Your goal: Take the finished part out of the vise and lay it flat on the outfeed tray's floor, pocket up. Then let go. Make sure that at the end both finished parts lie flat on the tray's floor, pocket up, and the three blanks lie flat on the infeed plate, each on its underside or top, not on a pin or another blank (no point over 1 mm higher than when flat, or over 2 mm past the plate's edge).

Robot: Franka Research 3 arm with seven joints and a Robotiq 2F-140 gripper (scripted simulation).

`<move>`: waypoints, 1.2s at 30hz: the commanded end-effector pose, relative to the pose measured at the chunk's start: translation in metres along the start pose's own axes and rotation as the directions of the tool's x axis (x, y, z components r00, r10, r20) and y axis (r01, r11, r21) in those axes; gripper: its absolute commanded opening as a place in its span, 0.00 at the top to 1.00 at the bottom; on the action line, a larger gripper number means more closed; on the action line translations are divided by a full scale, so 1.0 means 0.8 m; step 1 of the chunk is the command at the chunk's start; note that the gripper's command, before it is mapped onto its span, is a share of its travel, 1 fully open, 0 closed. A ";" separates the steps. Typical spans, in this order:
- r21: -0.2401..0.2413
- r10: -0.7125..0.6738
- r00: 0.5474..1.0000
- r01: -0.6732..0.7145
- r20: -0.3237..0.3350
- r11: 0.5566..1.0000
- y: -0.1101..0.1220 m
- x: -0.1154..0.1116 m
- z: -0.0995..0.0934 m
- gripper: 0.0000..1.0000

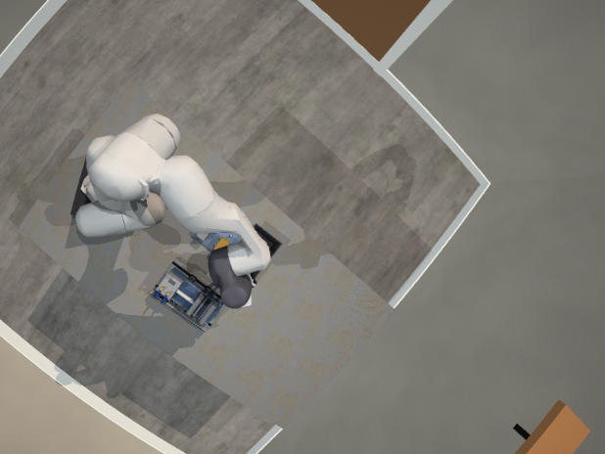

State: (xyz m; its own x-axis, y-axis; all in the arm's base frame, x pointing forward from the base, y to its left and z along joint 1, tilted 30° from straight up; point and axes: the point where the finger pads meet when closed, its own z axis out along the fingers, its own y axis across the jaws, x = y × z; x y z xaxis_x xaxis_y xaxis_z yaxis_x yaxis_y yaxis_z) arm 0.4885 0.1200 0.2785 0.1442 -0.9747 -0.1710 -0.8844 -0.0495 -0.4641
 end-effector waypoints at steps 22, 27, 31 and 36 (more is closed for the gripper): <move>0.002 -0.005 1.000 0.005 0.001 1.000 0.000 -0.001 0.000 0.60; 0.002 -0.005 1.000 0.005 0.001 1.000 0.000 -0.001 0.000 0.60; 0.002 -0.005 1.000 0.005 0.001 1.000 0.000 -0.001 0.000 0.60; 0.002 -0.005 1.000 0.005 0.001 1.000 0.000 -0.001 0.000 0.60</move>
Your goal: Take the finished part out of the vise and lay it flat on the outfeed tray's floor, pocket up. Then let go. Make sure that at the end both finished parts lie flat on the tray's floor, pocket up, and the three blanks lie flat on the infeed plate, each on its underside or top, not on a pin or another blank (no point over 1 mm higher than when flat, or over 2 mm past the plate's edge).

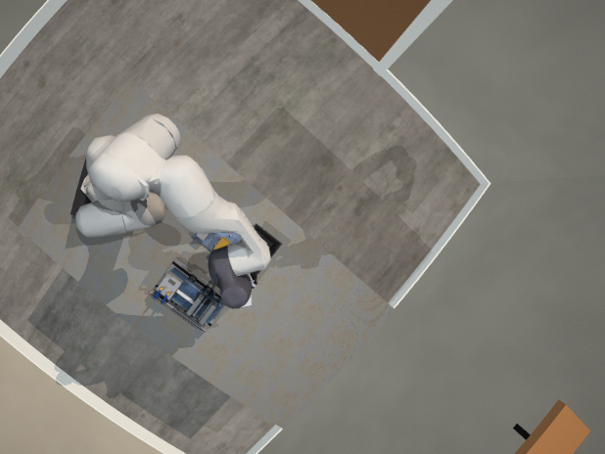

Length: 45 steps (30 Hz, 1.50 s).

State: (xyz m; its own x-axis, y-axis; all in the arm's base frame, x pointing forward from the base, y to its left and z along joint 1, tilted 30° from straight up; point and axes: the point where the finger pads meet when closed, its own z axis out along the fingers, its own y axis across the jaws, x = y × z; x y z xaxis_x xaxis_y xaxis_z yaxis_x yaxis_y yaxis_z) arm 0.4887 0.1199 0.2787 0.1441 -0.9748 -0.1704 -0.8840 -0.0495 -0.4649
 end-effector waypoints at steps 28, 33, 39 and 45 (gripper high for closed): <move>0.001 -0.005 1.000 0.005 0.001 1.000 0.000 -0.001 -0.075 0.60; 0.001 -0.005 1.000 0.005 0.001 1.000 0.000 -0.001 -0.114 0.60; 0.001 -0.005 1.000 0.005 0.001 1.000 0.000 -0.001 -0.154 0.60; 0.001 -0.005 1.000 0.005 0.001 1.000 0.000 -0.001 -0.171 0.60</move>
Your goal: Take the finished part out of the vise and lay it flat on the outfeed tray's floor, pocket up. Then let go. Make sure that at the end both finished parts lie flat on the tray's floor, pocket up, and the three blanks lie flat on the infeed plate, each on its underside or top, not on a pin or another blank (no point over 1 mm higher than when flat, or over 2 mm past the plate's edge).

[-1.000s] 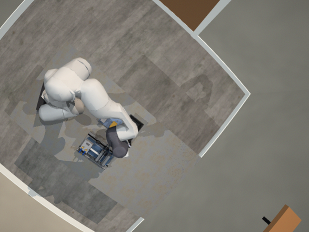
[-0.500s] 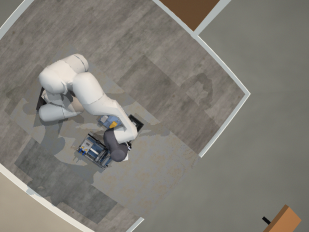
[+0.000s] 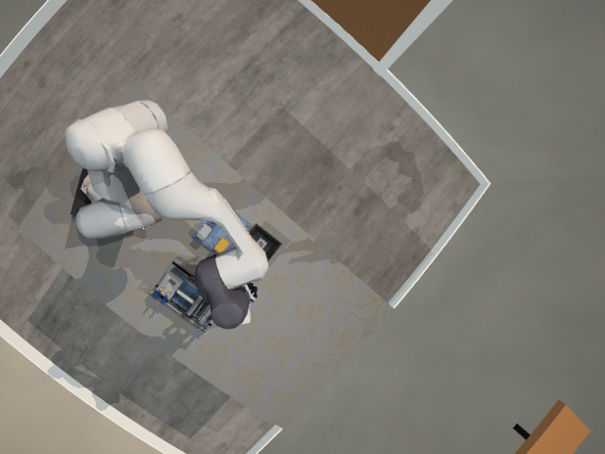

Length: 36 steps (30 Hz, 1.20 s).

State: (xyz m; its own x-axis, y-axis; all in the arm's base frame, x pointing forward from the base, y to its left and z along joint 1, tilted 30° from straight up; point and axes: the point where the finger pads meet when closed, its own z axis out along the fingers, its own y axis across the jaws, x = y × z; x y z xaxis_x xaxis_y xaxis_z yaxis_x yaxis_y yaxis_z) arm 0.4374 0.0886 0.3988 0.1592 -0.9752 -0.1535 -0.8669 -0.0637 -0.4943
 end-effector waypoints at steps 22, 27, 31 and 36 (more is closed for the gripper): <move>-0.030 0.017 1.000 -0.016 0.009 0.999 0.011 -0.004 -0.013 1.00; -0.030 0.017 1.000 -0.016 0.009 0.999 0.011 -0.004 -0.013 1.00; -0.030 0.017 1.000 -0.016 0.009 0.999 0.011 -0.004 -0.013 1.00; -0.030 0.017 1.000 -0.016 0.009 0.999 0.011 -0.004 -0.013 1.00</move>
State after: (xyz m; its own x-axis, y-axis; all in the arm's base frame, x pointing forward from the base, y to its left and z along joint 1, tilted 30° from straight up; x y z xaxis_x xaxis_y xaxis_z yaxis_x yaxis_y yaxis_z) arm 0.4245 0.0898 0.4031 0.1549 -0.9735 -0.1684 -0.8823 -0.0597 -0.4668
